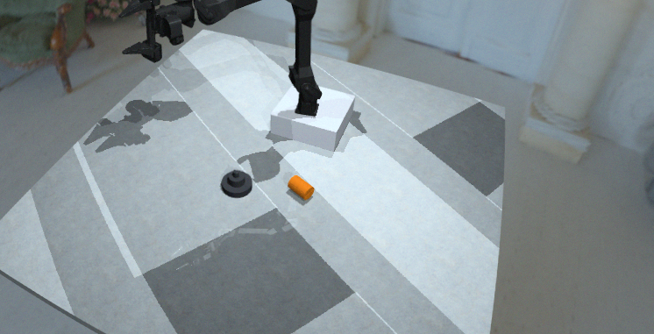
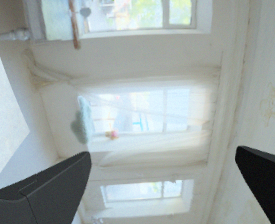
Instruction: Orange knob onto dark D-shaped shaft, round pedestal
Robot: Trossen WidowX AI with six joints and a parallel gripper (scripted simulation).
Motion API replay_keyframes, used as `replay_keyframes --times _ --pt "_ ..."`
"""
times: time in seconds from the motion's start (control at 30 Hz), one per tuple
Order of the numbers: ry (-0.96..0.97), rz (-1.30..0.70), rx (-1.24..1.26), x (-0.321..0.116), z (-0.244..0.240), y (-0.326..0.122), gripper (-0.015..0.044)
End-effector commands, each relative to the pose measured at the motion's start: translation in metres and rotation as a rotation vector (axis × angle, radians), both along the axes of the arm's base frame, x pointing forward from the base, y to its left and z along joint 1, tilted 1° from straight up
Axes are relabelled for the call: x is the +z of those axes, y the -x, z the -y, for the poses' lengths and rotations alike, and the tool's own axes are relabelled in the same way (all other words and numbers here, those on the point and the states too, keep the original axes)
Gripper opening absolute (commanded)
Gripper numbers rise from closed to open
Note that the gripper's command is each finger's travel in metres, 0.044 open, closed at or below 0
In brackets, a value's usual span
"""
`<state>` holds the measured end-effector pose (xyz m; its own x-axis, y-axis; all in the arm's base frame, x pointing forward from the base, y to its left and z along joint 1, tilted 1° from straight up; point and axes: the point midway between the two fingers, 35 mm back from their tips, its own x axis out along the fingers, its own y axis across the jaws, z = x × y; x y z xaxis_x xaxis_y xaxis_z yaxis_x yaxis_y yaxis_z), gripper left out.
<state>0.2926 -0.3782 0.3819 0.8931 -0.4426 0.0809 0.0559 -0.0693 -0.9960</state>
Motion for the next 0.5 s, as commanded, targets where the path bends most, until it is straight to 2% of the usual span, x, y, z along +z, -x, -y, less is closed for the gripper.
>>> replay_keyframes --times 0.0,0.23,0.47 --pt "-0.244 -0.061 0.061 -0.048 -0.03 -0.049 0.044" --pt "-0.653 -0.256 0.136 -0.138 -0.124 -0.121 0.044" --pt "-0.916 -0.6 0.102 -0.229 -0.237 -0.138 0.044"
